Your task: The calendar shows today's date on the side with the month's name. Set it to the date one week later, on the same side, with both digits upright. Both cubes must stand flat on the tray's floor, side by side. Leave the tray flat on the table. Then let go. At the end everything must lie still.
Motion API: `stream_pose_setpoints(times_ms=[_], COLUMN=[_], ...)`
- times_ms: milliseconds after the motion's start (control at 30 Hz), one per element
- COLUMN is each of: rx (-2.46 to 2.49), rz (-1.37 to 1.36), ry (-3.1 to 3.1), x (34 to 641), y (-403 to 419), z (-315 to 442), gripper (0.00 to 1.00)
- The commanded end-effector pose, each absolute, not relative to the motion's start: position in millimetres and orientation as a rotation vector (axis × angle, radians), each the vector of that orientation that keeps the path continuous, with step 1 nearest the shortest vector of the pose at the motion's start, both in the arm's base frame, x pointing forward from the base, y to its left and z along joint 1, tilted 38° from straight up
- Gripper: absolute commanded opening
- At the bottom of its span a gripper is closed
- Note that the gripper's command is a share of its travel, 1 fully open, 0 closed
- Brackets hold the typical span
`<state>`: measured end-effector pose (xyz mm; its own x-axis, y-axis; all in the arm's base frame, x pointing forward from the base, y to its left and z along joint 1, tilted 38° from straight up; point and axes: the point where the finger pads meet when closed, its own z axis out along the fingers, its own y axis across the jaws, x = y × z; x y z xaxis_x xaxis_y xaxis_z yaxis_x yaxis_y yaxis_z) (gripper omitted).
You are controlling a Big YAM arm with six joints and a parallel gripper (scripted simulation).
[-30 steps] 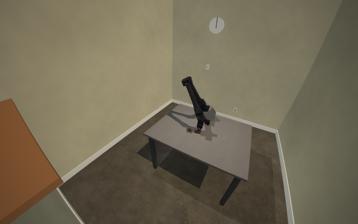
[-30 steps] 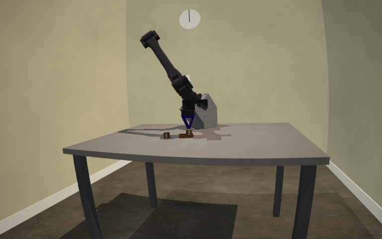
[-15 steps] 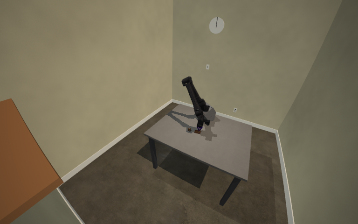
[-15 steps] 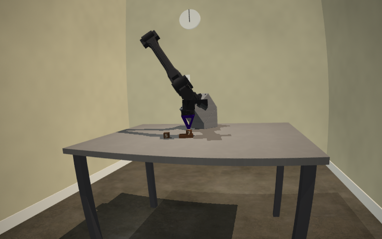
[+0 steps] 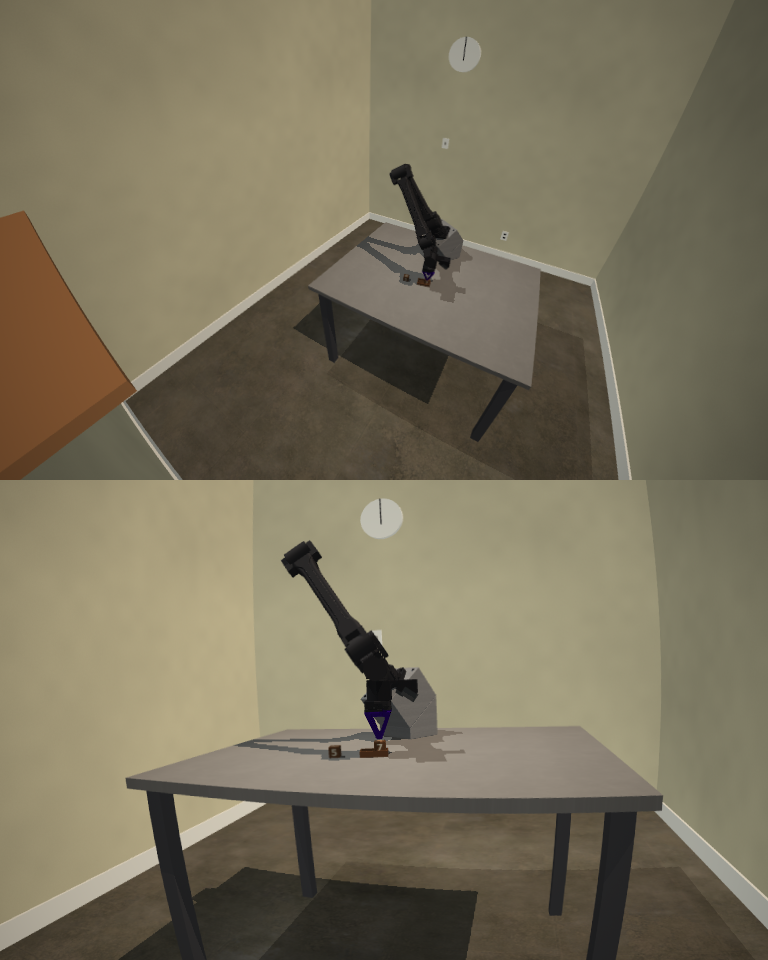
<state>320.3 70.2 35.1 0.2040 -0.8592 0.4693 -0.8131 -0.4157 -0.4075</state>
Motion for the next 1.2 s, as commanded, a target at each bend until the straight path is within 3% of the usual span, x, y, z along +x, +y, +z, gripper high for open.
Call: stream_pose_setpoints(times_ms=[0, 1167], rx=[-2.378, -2.373], rz=[-1.003, -1.005], ry=[1.637, 1.636], x=[323.5, 329.2], y=[77.4, 80.9], z=[38.6, 42.5], gripper=[0.46, 0.46])
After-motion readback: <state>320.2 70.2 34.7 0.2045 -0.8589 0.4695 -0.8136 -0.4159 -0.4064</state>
